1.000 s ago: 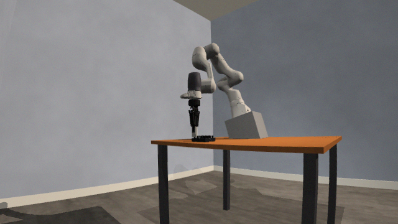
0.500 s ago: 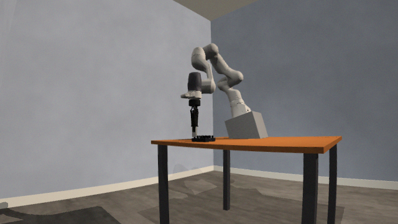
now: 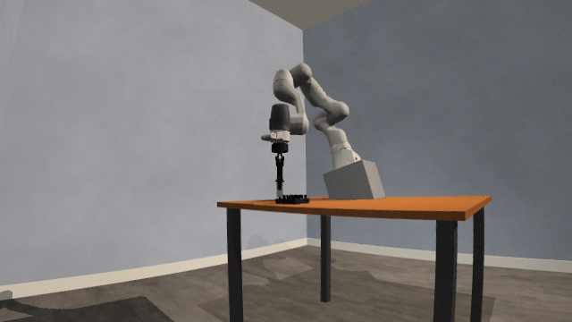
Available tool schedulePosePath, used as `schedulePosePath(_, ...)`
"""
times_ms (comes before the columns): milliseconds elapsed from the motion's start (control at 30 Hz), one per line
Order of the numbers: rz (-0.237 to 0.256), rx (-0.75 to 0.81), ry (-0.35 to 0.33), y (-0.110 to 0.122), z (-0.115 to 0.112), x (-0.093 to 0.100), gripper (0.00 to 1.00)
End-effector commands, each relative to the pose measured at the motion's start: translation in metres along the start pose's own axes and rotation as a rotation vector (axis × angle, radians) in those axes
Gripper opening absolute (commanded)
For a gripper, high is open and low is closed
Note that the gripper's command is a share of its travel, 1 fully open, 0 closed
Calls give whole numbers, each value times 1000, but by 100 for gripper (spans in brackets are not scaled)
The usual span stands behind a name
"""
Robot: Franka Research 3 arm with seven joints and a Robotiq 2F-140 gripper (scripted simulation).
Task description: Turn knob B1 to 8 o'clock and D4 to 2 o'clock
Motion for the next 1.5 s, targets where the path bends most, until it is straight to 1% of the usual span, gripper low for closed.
schedulePosePath(0,-3,156,-10,-1,1,0,5)
schedulePosePath(133,-3,221,-10,-1,1,0,5)
schedulePosePath(200,-3,221,-10,-1,1,0,5)
schedulePosePath(300,-3,293,-10,-1,1,0,5)
schedulePosePath(700,-2,484,-10,-1,1,0,5)
schedulePosePath(767,-2,484,-10,-1,1,0,5)
schedulePosePath(1100,-1,589,-10,-1,1,0,5)
schedulePosePath(1467,-1,606,-10,-1,1,0,5)
Point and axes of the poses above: the point where the finger pads meet when closed, its own x axis back along the fingers, its own y axis across the jaws, z = x × y, the point moved 3 cm from there along x, back along the fingers, and after that the axes turned 9 degrees about -x, right-handed, at the moved point
